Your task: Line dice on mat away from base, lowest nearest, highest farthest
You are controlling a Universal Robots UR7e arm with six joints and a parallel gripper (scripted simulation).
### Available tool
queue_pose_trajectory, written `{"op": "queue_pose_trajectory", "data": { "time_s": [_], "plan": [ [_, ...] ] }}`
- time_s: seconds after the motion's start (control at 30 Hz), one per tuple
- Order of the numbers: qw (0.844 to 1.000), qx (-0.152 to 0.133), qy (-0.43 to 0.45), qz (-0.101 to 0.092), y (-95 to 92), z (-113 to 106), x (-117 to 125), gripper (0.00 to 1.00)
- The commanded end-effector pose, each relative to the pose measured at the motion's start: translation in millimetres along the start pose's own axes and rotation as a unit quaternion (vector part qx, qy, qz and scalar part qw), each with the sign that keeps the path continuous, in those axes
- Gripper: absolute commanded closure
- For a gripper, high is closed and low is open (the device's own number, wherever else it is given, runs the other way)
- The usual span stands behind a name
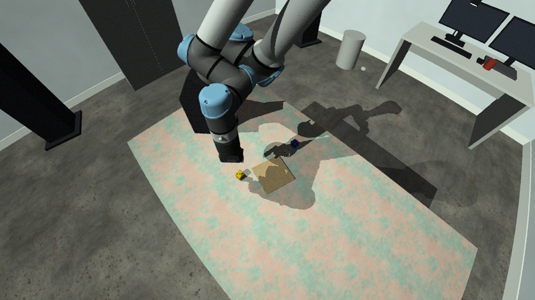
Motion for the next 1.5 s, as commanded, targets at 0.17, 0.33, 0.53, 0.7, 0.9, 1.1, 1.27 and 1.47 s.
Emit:
{"op": "queue_pose_trajectory", "data": {
  "time_s": [0.17,0.33,0.53,0.7,0.9,1.1,1.27,1.47],
  "plan": [
    [1.0,0.0,0.0,0.0,12.6,0,0,0.0],
    [1.0,0.0,0.0,0.0,26.0,0,0,0.0],
    [1.0,0.0,0.0,0.0,38.7,0,0,0.0],
    [1.0,0.0,0.0,0.0,55.3,1,0,0.0],
    [1.0,0.0,0.0,0.0,74.0,1,0,0.0],
    [1.0,0.0,0.0,0.0,84.1,1,0,0.0],
    [1.0,0.0,0.0,0.0,92.8,1,0,0.0],
    [1.0,0.0,0.0,0.0,97.2,1,0,0.0]
  ]
}}
Point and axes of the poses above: the point where the finger pads meet when closed, its own y axis out along the fingers, its own x axis across the jaws, z = x × y, the point moved 10 cm from there along -y, back along the fingers, and after that the axes turned 14 degrees about -y, right-handed, at the moved point
